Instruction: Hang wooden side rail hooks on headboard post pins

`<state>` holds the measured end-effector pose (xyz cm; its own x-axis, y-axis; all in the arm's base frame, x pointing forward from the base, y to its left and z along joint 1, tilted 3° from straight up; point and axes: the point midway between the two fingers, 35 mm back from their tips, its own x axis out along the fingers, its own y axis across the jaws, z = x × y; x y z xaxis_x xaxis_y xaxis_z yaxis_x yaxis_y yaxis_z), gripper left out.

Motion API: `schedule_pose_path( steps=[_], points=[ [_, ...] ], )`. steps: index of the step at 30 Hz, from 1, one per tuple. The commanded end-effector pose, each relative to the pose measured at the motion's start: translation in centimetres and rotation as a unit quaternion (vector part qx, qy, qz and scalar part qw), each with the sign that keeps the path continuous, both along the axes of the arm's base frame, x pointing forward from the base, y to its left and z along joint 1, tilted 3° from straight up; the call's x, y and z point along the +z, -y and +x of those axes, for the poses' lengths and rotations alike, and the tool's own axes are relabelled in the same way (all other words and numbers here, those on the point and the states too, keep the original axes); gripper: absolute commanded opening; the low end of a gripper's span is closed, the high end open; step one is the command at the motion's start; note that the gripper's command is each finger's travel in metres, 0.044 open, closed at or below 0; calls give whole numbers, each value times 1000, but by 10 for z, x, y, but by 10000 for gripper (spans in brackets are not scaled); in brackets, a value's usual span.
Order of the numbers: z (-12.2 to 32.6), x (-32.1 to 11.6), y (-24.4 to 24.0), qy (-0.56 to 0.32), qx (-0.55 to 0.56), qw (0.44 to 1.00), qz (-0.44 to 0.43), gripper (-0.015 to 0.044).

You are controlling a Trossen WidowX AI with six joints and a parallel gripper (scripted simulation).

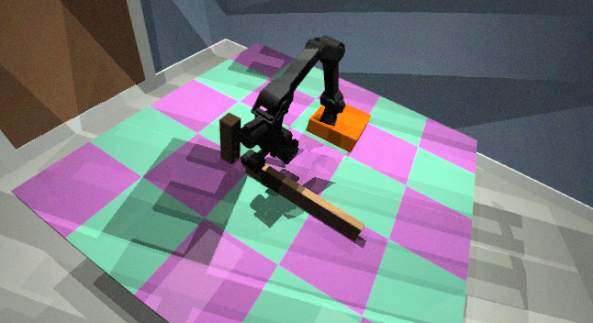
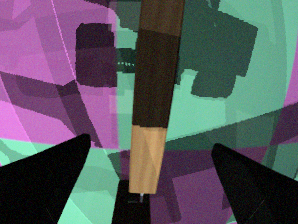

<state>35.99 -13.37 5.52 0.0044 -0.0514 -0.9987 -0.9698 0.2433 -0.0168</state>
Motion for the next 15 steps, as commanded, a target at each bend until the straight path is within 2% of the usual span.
schedule_pose_path(
  steps=[1,15],
  points=[
    [-1,-10,-1,-5,2,1000,5,440],
    [-1,-32,0,-5,2,1000,5,440]
  ],
)
